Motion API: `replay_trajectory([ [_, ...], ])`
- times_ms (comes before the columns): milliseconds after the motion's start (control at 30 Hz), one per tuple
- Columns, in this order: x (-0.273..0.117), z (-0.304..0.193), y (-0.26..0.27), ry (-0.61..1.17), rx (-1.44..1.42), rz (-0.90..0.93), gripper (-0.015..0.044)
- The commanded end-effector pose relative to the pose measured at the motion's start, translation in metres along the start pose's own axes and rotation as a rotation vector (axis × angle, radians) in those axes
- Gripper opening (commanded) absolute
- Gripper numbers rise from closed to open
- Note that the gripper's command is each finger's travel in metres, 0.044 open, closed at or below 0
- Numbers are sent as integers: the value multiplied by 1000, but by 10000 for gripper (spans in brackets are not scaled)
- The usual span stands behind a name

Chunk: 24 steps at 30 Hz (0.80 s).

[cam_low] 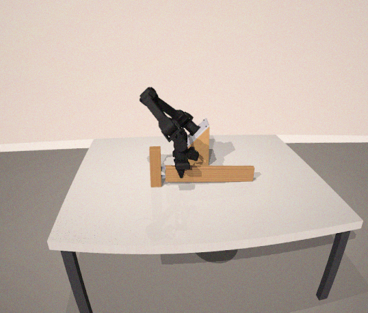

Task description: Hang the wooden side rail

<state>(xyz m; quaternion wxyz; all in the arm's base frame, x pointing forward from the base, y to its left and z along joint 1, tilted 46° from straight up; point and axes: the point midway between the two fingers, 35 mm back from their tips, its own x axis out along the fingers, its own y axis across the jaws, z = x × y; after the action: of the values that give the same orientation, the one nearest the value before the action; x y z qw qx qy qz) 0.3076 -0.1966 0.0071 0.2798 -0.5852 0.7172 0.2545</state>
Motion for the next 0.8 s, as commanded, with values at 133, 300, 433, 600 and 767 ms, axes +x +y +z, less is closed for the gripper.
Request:
replay_trajectory([
  [133,-1,-2,-2,2,-2,-6,0],
  [300,-1,-3,-2,2,-2,-6,0],
  [433,-1,-3,-1,2,-2,-6,0],
  [600,-1,-4,-1,2,-2,-6,0],
  [767,-1,-5,0,2,-2,-6,0],
])
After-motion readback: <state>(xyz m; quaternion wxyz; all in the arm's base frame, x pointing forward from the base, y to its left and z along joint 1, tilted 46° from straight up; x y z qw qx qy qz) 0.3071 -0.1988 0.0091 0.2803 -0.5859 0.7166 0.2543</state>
